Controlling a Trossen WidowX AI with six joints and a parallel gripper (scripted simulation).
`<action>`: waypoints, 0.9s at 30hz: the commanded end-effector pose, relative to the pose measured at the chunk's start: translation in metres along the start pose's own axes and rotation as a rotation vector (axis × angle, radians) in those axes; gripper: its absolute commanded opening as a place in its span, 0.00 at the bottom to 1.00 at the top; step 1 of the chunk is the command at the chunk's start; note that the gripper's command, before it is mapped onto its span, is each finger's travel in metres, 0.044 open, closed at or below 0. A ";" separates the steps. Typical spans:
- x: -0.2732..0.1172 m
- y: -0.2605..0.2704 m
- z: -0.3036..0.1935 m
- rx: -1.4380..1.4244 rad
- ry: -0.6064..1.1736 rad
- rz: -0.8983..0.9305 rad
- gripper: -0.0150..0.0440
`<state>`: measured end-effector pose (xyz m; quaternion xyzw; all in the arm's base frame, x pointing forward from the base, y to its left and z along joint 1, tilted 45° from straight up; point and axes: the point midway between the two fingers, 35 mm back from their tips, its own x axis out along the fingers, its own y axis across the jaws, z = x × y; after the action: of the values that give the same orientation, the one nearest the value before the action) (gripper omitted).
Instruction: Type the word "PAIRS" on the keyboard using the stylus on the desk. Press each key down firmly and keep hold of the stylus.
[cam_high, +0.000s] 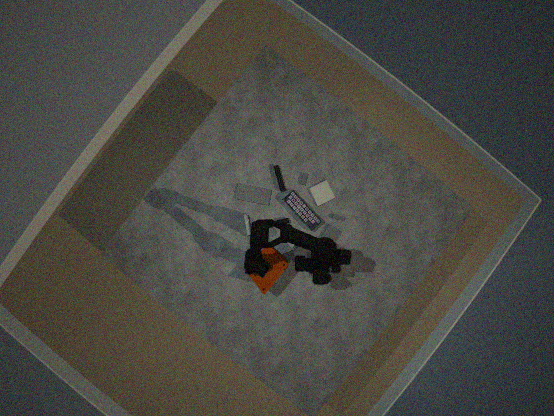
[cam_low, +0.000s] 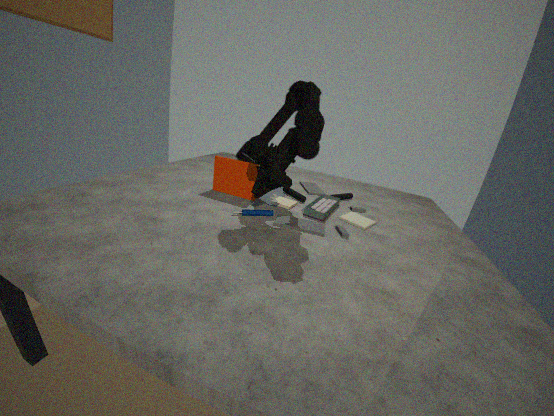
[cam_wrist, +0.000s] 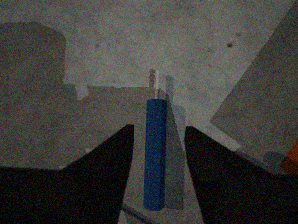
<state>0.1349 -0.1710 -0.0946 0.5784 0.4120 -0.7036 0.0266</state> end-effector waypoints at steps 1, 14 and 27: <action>0.004 -0.001 -0.002 0.004 -0.001 -0.001 0.51; 0.011 -0.001 -0.006 0.003 0.000 -0.001 0.51; 0.018 -0.001 -0.010 0.003 0.000 -0.001 0.51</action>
<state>0.1367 -0.1592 -0.1064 0.5778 0.4110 -0.7046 0.0284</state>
